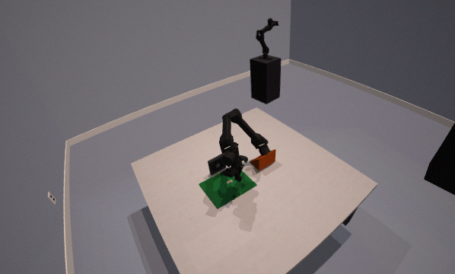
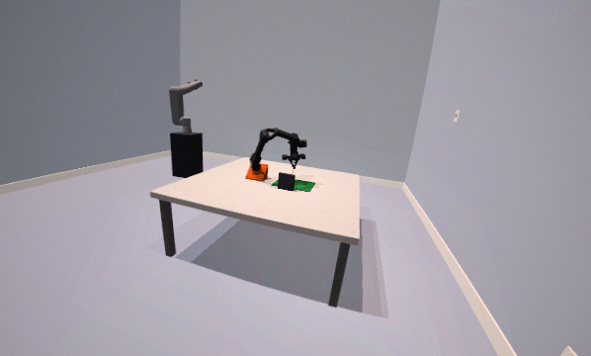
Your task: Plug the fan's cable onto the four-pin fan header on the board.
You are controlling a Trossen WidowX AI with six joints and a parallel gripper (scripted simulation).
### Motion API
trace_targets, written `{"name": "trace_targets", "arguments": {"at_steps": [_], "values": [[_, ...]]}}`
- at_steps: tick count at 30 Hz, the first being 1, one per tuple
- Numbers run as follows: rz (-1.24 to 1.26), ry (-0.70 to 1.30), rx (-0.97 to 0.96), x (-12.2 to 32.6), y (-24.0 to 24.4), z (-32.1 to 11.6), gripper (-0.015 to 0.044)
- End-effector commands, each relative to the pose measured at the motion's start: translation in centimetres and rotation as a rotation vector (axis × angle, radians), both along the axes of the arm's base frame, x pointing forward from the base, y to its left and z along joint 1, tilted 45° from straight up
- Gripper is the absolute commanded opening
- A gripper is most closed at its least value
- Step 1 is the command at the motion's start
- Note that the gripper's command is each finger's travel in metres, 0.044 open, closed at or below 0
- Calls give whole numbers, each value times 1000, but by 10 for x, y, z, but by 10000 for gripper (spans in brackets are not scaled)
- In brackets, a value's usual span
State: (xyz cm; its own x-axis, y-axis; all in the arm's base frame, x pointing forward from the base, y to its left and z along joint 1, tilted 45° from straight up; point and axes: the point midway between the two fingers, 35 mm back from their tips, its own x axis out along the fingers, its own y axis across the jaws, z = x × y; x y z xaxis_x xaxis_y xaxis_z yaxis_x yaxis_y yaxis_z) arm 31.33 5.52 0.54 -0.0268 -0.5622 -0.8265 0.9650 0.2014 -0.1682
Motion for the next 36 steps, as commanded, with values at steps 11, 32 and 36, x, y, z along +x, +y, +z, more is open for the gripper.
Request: {"name": "trace_targets", "arguments": {"at_steps": [11,32,36], "values": [[379,292,-22,-6,-1,2,0],[935,756,-27,-16,-3,5,0],[1039,847,-23,-17,-3,6,0]]}}
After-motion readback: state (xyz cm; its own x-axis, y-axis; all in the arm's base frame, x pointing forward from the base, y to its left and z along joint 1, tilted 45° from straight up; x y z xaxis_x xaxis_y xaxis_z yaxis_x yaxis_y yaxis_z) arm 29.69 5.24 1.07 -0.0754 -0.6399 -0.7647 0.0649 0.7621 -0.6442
